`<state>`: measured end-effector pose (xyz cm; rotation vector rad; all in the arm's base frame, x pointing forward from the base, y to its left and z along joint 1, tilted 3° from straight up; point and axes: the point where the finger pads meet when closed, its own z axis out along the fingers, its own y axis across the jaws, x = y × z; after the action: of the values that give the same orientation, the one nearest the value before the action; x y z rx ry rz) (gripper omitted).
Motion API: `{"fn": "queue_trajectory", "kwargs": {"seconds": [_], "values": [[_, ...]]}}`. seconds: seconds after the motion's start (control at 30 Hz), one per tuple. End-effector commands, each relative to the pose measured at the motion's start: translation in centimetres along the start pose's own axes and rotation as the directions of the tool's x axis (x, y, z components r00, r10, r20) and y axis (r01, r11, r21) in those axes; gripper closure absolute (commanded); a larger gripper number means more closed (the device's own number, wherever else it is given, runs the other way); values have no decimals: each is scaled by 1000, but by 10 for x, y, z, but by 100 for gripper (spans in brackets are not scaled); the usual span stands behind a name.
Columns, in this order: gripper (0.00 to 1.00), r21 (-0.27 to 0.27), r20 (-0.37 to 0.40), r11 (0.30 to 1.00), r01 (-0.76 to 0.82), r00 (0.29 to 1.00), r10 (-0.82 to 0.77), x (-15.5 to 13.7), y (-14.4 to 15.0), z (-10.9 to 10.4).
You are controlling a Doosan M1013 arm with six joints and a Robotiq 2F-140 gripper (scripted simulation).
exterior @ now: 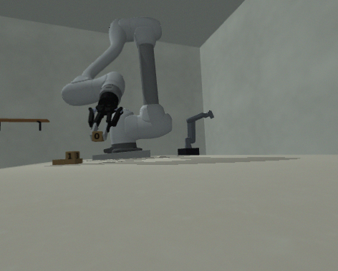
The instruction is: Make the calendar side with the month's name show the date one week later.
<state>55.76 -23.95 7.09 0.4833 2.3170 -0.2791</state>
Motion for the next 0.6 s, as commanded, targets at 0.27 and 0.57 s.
{"fn": "queue_trajectory", "kwargs": {"seconds": [0.27, 0.57], "values": [[75, 32, 1, 999, 3, 1000, -3, -5, -10, 1], [75, 69, -6, 998, 6, 1000, -6, -10, -23, 1]]}}
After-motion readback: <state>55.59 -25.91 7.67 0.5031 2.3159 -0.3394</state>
